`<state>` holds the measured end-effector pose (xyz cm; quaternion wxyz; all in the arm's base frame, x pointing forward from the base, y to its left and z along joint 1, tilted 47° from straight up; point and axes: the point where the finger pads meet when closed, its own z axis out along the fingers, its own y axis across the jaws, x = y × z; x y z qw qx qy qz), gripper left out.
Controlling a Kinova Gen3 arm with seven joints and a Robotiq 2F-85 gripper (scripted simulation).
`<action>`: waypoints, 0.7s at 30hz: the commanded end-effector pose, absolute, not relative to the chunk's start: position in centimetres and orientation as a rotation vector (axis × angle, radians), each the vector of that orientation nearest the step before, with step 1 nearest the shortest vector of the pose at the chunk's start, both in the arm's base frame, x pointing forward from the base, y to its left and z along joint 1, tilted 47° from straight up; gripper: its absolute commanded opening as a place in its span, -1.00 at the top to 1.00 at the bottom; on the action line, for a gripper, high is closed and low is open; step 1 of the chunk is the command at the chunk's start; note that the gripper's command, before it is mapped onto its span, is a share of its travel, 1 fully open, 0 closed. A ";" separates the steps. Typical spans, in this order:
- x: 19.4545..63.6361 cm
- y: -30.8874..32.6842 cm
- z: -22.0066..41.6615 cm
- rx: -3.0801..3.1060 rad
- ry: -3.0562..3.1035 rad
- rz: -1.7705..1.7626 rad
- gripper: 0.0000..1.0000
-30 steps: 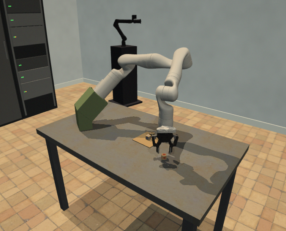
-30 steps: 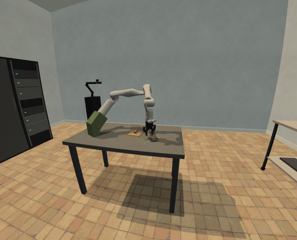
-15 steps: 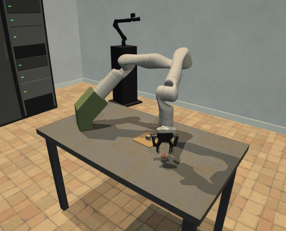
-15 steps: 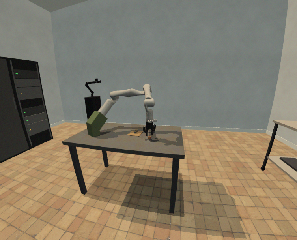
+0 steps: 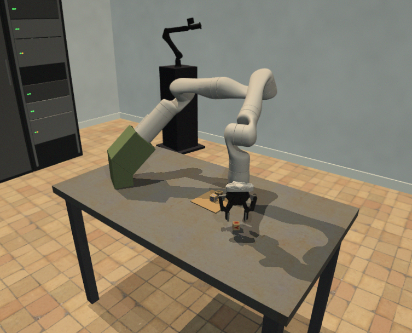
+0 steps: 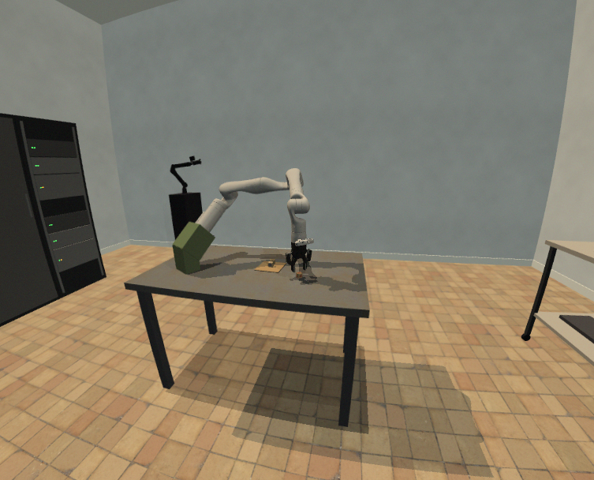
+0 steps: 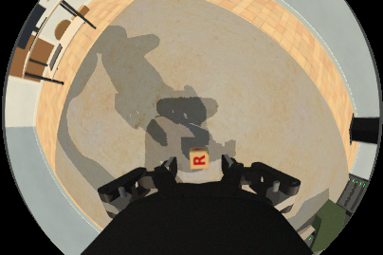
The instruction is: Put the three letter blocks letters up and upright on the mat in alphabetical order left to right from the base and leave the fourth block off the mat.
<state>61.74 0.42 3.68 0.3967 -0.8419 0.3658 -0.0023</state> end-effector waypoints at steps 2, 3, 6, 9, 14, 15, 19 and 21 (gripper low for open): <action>61.8 0.3 3.8 -2.133 0.928 -0.009 -0.23; 61.8 0.3 3.8 -2.133 0.928 -0.009 -0.23; 61.8 0.3 3.8 -2.133 0.928 -0.009 -0.23; 61.8 0.3 3.8 -2.133 0.928 -0.009 -0.23; 61.8 0.3 3.8 -2.133 0.928 -0.009 -0.23; 61.8 0.3 3.8 -2.133 0.928 -0.009 -0.23; 61.8 0.4 3.7 -2.133 0.928 -0.009 -0.23; 61.9 0.5 3.6 -2.133 0.928 -0.009 -0.23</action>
